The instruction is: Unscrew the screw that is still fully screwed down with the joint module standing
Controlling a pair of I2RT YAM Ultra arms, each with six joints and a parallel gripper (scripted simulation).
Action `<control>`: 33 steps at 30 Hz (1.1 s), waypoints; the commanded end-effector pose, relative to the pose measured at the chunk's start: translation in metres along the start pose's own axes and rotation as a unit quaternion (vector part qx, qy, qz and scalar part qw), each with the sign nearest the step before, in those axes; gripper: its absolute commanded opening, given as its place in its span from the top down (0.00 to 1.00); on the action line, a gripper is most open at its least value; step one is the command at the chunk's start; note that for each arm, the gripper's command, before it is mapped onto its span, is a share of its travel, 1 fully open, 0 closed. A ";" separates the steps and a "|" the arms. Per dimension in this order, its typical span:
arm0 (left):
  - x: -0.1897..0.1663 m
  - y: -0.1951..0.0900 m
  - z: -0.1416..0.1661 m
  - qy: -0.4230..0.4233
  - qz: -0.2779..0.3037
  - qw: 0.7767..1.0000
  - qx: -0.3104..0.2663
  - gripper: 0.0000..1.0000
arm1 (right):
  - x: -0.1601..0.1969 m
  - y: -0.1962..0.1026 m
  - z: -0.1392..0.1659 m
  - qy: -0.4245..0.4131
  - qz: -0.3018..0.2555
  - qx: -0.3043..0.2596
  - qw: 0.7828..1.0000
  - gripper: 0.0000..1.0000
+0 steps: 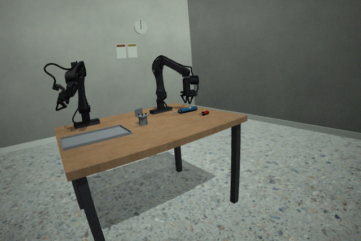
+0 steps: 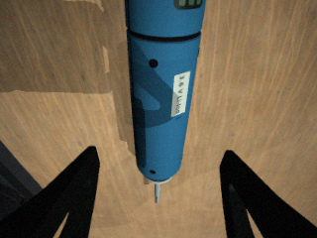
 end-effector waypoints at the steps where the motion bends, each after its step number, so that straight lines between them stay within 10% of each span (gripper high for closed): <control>1: -0.001 -0.004 -0.002 -0.003 0.005 1.000 -0.008 0.35 | -0.001 -0.001 -0.002 0.003 -0.001 -0.004 1.000 0.14; 33: -0.001 -0.004 -0.002 -0.003 0.005 1.000 -0.008 0.35 | 0.069 -0.020 0.046 -0.157 -0.164 0.076 0.971 0.14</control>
Point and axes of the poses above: on each arm, the point where the finger pads meet when closed, its own y axis out along the fingers, its own x axis across the jaws, z = x × y, the point moved 6 cm from there along -y, back along the fingers, and after that the axes turned 10 degrees about -y, right-handed, at the moved point
